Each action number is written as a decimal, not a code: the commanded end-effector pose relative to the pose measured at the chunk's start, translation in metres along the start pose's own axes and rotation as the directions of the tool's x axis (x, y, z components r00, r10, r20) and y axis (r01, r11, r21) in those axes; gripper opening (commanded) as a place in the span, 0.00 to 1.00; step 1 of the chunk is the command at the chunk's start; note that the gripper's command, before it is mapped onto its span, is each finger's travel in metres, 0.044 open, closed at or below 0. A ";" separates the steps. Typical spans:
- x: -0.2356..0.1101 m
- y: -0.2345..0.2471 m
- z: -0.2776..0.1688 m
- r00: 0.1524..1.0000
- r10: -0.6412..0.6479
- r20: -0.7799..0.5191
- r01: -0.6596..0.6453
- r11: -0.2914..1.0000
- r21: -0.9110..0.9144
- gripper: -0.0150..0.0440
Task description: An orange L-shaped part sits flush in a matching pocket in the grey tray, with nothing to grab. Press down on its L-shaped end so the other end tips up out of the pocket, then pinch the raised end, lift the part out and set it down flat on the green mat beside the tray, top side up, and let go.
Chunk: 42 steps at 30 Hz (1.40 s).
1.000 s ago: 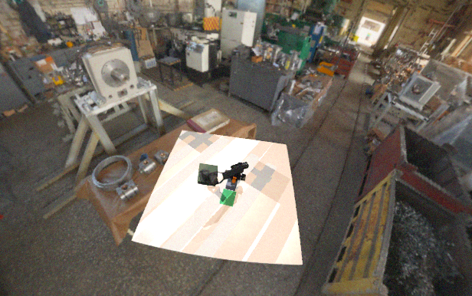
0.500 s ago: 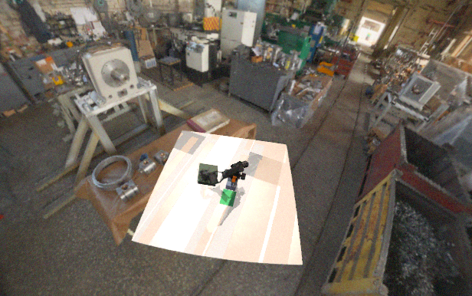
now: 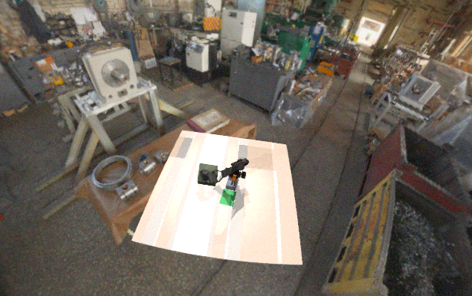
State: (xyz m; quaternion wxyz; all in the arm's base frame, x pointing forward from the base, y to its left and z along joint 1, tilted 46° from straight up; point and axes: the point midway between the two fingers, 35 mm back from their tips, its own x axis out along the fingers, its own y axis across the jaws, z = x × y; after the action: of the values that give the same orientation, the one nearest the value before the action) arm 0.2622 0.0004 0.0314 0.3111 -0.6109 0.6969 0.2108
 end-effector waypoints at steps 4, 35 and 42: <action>-0.013 -0.002 0.002 1.000 -0.006 0.011 0.006 1.000 0.006 0.25; -0.052 -0.001 0.002 1.000 -0.005 0.012 0.005 1.000 0.006 0.25; -0.051 0.000 -0.013 1.000 -0.005 0.011 0.005 1.000 0.005 0.25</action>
State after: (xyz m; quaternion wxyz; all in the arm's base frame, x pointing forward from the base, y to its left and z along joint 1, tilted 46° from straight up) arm 0.2652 0.0343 0.0698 0.3170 -0.6102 0.6948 0.2108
